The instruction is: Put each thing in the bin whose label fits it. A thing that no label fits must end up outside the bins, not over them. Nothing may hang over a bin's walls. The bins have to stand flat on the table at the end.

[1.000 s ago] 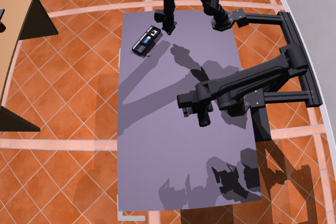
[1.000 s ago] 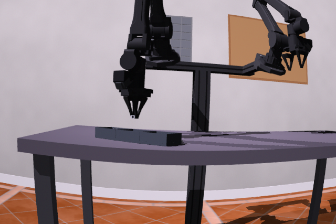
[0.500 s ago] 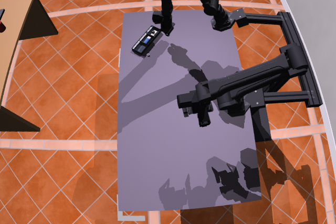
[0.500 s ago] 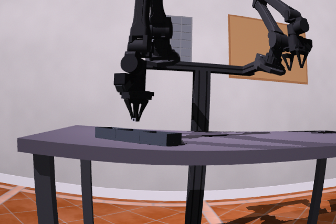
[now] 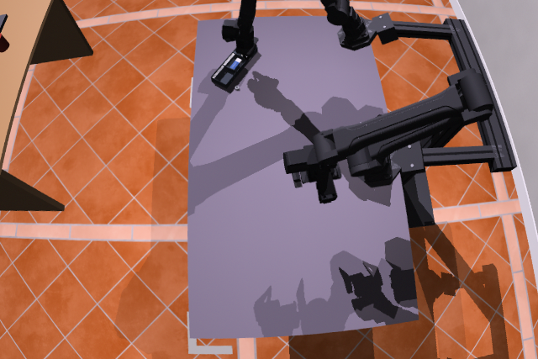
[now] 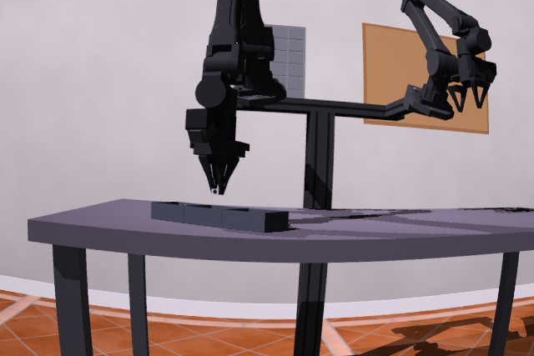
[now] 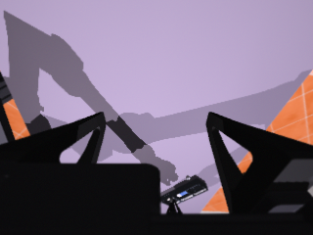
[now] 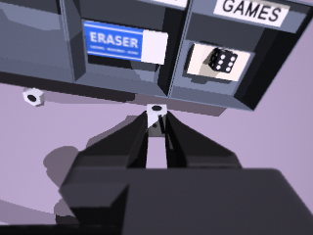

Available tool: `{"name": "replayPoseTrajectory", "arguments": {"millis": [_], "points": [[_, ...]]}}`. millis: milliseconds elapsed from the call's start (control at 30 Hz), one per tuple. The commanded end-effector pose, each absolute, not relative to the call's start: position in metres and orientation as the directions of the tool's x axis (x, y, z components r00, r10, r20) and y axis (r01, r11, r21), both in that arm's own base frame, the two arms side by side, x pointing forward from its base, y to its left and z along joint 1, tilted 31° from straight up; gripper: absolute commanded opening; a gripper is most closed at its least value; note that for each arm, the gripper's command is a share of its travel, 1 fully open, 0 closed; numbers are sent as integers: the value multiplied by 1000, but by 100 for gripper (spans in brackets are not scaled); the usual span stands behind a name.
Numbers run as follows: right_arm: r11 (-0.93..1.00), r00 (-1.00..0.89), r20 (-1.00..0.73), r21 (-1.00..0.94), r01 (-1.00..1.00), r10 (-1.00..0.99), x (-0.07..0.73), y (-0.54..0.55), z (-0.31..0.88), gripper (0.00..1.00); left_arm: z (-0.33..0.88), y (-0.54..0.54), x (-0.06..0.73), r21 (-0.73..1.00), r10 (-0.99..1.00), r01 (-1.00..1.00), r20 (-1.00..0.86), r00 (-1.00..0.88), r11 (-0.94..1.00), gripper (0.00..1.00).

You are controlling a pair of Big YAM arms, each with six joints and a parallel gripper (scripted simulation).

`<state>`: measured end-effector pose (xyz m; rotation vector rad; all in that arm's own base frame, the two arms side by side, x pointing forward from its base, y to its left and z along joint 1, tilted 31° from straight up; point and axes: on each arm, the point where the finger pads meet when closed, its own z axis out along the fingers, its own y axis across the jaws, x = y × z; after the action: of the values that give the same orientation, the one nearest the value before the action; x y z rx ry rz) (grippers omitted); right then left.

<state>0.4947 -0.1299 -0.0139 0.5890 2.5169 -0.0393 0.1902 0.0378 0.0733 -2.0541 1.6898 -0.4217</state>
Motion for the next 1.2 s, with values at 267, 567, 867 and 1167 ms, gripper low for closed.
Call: {"name": "replayPoseTrajectory", "arguments": {"millis": [267, 567, 867, 1167], "points": [[987, -854, -516, -88, 137, 73, 545, -121, 8, 10, 72, 39, 187, -509, -975, -843, -37, 221, -172, 100], [983, -854, -507, -184, -23, -115, 546, -131, 10, 10, 72, 39, 187, -509, -975, -843, -37, 221, -172, 100], [919, -817, -446, -310, -242, -366, 547, -124, 9, 10, 72, 39, 187, -509, -975, -843, -37, 221, -172, 100], [823, -751, -366, -393, -410, -549, 545, -123, 13, 10, 72, 39, 187, -509, -975, -843, -37, 221, -172, 100]]}}
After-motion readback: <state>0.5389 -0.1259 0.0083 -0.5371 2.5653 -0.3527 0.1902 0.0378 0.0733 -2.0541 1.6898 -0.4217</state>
